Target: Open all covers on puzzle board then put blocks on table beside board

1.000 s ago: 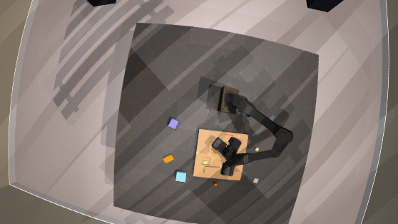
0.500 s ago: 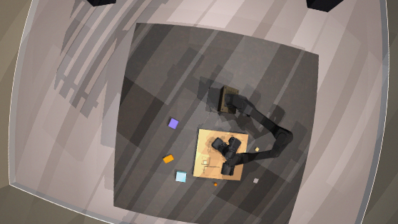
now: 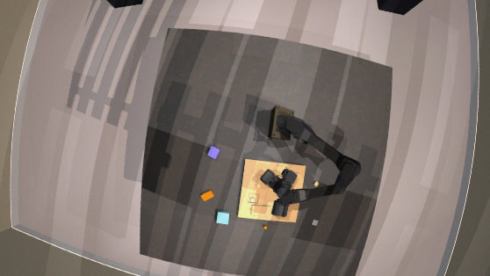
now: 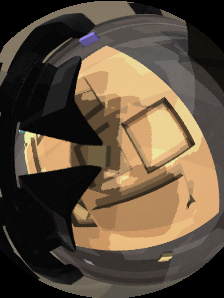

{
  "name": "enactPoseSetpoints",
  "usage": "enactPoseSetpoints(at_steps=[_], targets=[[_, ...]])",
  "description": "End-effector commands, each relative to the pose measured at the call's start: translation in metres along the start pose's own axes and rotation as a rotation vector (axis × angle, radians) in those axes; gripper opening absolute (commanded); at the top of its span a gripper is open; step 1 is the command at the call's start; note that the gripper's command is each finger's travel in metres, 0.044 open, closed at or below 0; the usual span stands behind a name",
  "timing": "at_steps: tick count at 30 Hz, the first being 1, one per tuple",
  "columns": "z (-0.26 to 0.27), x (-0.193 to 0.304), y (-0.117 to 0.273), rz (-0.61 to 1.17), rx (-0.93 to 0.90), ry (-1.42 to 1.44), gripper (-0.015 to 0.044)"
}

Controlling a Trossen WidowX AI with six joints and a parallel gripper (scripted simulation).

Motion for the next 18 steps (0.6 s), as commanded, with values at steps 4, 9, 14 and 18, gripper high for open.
enactPoseSetpoints(at_steps=[4,9,14,18], targets=[[-0.001,0.001,0.009,0.002,0.001,0.006,0.008],[-0.001,0.001,0.016,0.002,0.001,0.005,0.008],[-0.001,0.001,0.022,0.001,0.002,0.004,0.008],[-0.001,0.001,0.027,0.001,0.002,0.003,0.008]])
Point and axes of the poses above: the point midway between the two fingers, 35 mm back from their tips, its own y axis back along the fingers, its own z axis across the jaws, x = y × z, the point moved 3 cm from there along y, back along the fingers, and after that the axes turned 13 degrees about -y, right-handed, at the moved point
